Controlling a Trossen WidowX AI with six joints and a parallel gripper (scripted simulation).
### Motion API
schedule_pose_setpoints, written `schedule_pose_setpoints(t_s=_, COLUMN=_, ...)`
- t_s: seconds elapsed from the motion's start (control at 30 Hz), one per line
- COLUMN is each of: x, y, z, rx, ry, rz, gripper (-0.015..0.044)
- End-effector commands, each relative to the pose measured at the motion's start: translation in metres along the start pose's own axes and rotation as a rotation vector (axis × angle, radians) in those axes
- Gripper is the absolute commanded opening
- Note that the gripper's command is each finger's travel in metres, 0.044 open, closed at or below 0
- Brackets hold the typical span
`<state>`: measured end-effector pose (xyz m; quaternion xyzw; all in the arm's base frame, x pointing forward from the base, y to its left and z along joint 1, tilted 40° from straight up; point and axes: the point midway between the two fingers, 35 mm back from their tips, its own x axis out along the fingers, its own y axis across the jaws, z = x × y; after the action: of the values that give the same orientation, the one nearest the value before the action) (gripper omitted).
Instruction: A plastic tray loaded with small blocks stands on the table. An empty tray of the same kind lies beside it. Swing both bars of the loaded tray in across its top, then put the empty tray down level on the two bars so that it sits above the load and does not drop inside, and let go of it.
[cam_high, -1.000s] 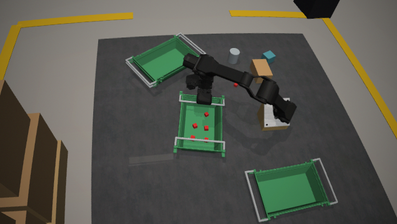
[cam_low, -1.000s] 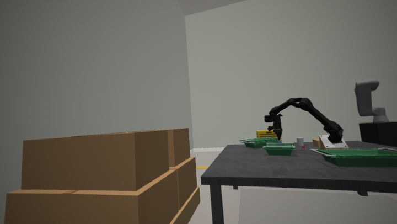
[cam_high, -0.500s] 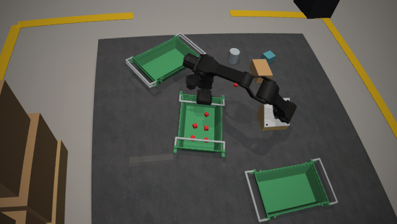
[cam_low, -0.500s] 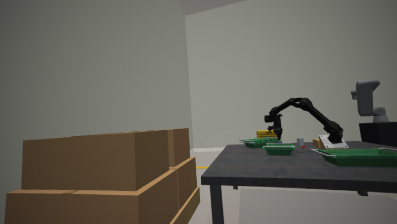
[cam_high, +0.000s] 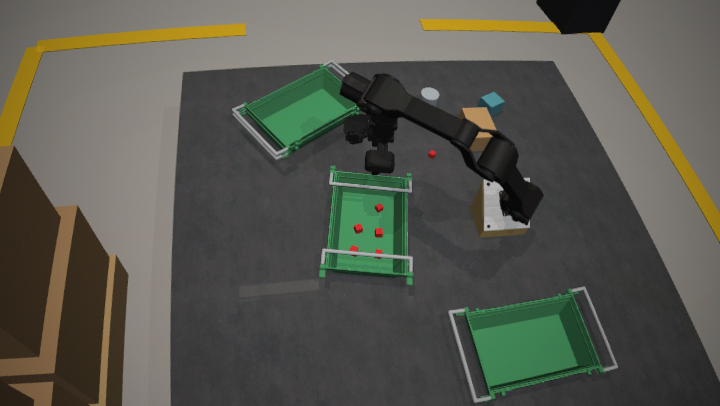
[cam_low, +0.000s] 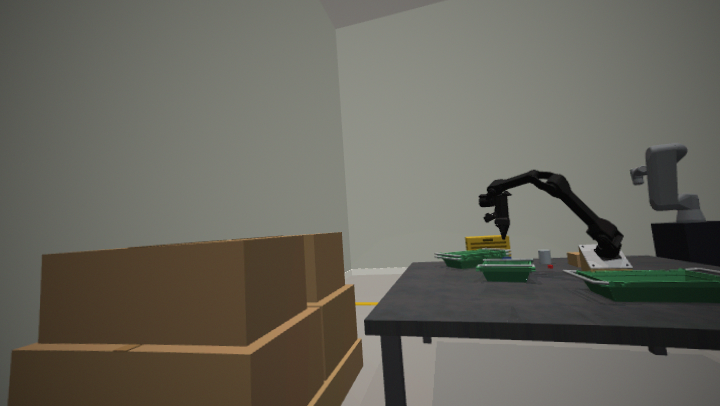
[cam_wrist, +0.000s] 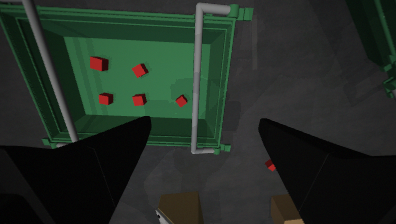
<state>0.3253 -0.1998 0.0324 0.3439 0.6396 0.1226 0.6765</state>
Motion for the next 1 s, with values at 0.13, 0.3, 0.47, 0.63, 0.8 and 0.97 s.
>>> schedule_pose_setpoints(t_s=0.13, x=0.025, y=0.119, z=-0.015, rx=-0.556, ry=0.094, rz=-0.084, gripper=0.0440)
schedule_pose_setpoints(t_s=0.3, x=0.039, y=0.205, z=-0.055, rx=-1.054, ry=0.142, rz=-0.132, gripper=0.0440)
schedule_pose_setpoints(t_s=0.47, x=0.049, y=0.270, z=-0.116, rx=-1.557, ry=0.176, rz=-0.148, gripper=0.0440)
schedule_pose_setpoints(t_s=0.63, x=0.053, y=0.311, z=-0.187, rx=-2.058, ry=0.183, rz=-0.133, gripper=0.0440)
schedule_pose_setpoints(t_s=0.8, x=0.052, y=0.327, z=-0.258, rx=-2.552, ry=0.148, rz=-0.089, gripper=0.0440)
schedule_pose_setpoints(t_s=0.97, x=0.047, y=0.322, z=-0.320, rx=-3.031, ry=0.046, rz=-0.018, gripper=0.0440)
